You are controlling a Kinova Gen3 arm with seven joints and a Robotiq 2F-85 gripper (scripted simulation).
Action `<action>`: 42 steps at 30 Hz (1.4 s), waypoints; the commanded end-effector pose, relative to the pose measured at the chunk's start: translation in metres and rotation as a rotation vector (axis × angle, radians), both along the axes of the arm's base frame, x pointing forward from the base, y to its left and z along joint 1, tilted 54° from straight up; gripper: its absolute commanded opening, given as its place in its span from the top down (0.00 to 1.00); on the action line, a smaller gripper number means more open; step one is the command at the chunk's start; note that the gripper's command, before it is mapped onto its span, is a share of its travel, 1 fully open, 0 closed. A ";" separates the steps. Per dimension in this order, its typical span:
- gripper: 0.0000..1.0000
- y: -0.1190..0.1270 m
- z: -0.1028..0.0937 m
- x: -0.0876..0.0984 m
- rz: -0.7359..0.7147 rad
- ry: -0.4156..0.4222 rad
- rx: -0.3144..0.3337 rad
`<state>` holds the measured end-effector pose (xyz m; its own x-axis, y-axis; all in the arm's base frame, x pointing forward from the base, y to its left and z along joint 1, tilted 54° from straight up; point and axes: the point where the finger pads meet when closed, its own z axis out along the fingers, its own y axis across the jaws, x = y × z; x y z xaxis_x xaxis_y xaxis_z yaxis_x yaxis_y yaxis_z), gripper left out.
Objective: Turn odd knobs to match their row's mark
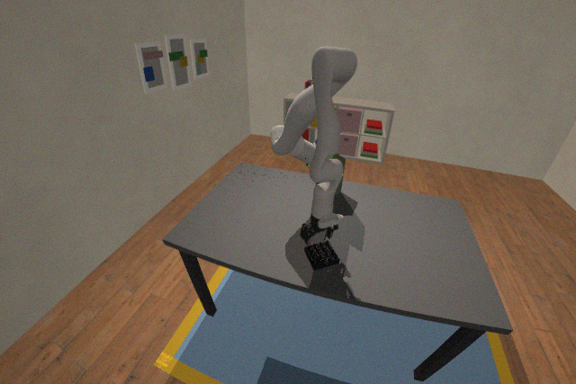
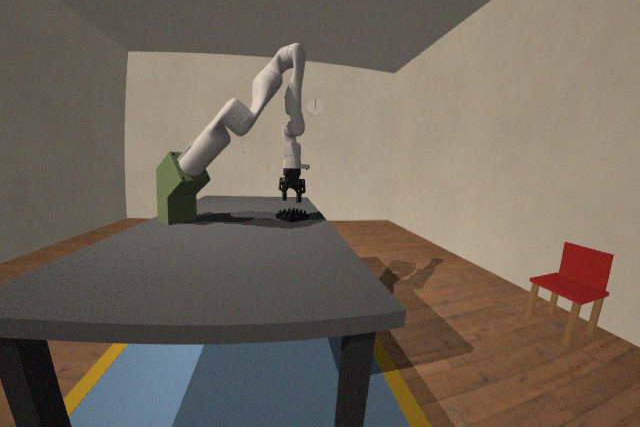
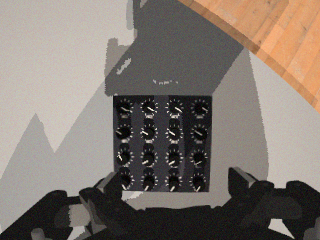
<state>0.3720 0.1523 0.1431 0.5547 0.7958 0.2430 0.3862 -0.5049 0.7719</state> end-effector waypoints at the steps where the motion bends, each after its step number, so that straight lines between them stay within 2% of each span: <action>1: 0.00 0.000 0.000 0.000 0.001 0.000 0.000; 42: 0.00 -0.002 -0.001 -0.002 0.001 0.000 0.000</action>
